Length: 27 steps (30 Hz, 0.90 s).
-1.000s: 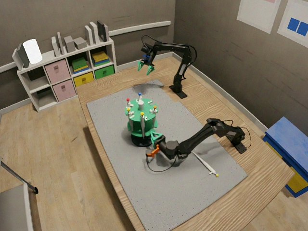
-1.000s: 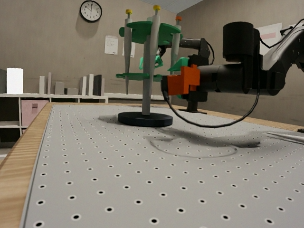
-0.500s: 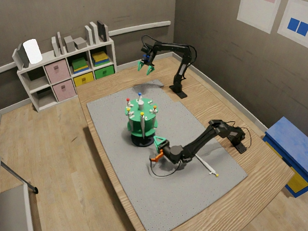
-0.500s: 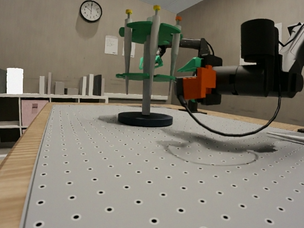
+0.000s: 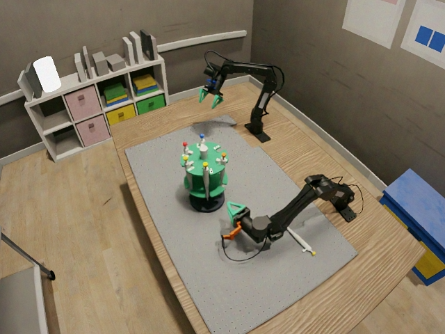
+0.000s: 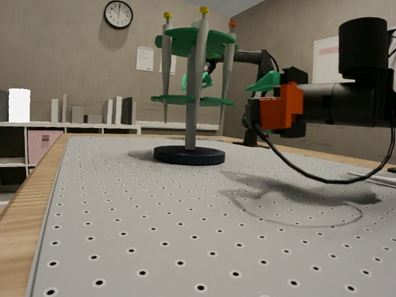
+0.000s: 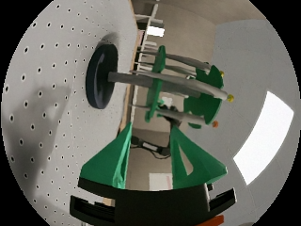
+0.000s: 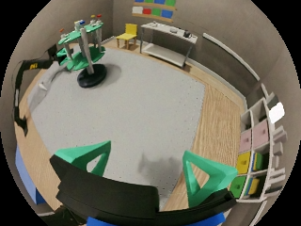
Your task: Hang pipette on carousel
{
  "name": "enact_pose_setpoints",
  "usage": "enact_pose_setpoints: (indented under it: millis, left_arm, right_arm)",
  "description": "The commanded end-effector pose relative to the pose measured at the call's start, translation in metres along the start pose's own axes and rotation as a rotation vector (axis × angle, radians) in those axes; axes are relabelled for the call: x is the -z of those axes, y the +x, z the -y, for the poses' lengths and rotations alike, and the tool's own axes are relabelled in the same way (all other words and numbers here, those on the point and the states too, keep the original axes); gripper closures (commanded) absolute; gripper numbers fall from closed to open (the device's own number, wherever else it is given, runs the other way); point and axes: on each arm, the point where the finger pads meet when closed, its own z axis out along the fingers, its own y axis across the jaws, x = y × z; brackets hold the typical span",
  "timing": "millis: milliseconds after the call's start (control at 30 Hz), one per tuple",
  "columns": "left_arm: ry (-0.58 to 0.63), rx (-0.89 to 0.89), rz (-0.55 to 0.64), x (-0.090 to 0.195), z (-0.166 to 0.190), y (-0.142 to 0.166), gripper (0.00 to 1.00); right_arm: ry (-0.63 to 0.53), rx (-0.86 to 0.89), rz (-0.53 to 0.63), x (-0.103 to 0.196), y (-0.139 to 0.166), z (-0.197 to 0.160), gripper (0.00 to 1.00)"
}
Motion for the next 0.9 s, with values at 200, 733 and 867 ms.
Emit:
enact_pose_setpoints:
  millis: [200, 733, 867]
  left_arm:
    - [0.016, -0.070, -0.010, 0.000, 0.023, 0.003, 0.51]
    - [-0.293, -0.342, 0.090, 0.086, 0.054, 0.046, 0.00]
    - [-0.315, -0.375, 0.103, 0.096, 0.056, 0.054, 0.00]
  right_arm:
    - [-0.002, 0.008, 0.023, 0.001, -0.005, 0.004, 0.00]
    - [-0.002, 0.008, 0.023, 0.001, -0.005, 0.004, 0.00]
    - [-0.002, 0.008, 0.023, 0.001, -0.005, 0.004, 0.00]
